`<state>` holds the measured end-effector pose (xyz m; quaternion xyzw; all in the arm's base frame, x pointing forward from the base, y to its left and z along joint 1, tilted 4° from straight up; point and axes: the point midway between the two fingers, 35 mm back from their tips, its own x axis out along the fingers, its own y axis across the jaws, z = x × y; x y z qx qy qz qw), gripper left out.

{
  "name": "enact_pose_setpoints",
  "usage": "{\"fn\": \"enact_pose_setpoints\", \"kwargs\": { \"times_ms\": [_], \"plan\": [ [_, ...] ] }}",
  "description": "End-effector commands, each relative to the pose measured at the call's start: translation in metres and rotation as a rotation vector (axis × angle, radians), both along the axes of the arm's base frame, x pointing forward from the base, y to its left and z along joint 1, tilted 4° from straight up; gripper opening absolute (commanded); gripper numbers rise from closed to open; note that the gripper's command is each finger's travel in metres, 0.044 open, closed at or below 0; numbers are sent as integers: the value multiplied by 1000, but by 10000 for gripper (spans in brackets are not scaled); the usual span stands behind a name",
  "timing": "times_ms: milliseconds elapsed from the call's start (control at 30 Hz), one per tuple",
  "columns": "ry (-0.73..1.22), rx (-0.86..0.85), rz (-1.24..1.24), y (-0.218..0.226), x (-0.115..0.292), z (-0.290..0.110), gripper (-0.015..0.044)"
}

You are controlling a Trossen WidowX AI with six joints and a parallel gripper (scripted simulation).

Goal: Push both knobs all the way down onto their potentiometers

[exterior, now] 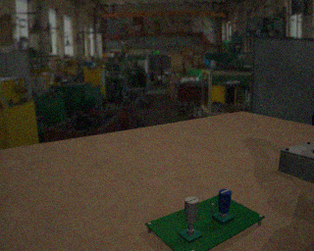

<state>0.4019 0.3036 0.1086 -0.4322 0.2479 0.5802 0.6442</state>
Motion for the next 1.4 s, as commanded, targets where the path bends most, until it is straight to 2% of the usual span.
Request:
{"fn": "enact_pose_setpoints", "kwargs": {
  "times_ms": [0,667,1367],
  "plan": [
    [53,-23,-124,-29,9,-2,0],
    [309,-116,-739,-168,27,-17,0],
    [550,-197,-1398,-305,-5,-26,0]
  ]
}}
